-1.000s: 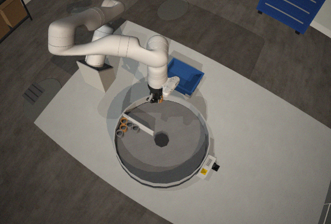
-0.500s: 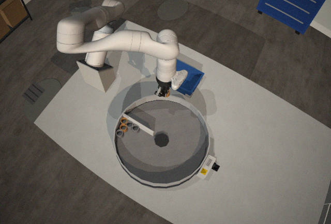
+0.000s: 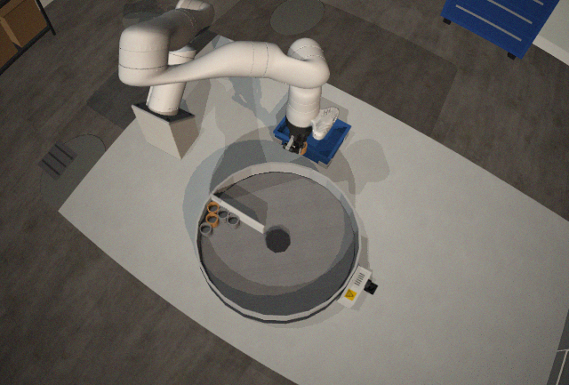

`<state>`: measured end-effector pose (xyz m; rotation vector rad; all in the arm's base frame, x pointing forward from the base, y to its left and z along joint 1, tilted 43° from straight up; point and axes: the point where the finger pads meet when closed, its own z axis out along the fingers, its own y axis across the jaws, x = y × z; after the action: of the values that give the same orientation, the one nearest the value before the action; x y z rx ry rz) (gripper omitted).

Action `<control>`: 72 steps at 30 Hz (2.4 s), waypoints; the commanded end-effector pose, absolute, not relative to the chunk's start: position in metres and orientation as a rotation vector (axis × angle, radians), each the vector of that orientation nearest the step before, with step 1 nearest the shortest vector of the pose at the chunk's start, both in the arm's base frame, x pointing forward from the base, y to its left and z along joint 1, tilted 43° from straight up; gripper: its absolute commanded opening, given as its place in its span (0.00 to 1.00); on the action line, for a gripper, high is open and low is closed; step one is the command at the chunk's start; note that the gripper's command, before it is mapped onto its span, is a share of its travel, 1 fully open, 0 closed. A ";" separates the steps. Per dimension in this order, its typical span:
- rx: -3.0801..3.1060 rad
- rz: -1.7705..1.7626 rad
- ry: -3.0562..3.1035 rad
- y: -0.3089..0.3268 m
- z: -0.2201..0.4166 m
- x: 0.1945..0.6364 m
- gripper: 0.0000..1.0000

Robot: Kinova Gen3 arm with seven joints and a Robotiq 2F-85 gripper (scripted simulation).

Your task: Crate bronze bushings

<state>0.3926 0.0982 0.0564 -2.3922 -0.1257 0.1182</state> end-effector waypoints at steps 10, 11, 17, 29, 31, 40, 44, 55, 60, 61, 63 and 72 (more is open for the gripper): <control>-2.393 0.116 -0.125 0.139 0.093 0.404 0.00; -2.393 0.116 -0.125 0.139 0.093 0.404 0.00; -2.393 0.116 -0.125 0.139 0.093 0.404 0.00; -2.393 0.116 -0.123 0.180 0.129 0.415 0.00; -2.393 0.116 -0.123 0.180 0.129 0.415 0.00; -2.392 0.117 -0.125 0.198 0.110 0.412 0.00; -2.392 0.117 -0.125 0.198 0.110 0.412 0.00; -2.393 0.117 -0.127 0.210 0.098 0.409 0.00; -2.393 0.117 -0.128 0.217 0.091 0.408 0.00; -2.393 0.117 -0.128 0.217 0.091 0.408 0.00; -2.393 0.117 -0.128 0.217 0.091 0.408 0.00; -2.393 0.117 -0.130 0.228 0.079 0.406 0.00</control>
<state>0.4101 0.2210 0.0847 -2.3957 -0.1207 0.1071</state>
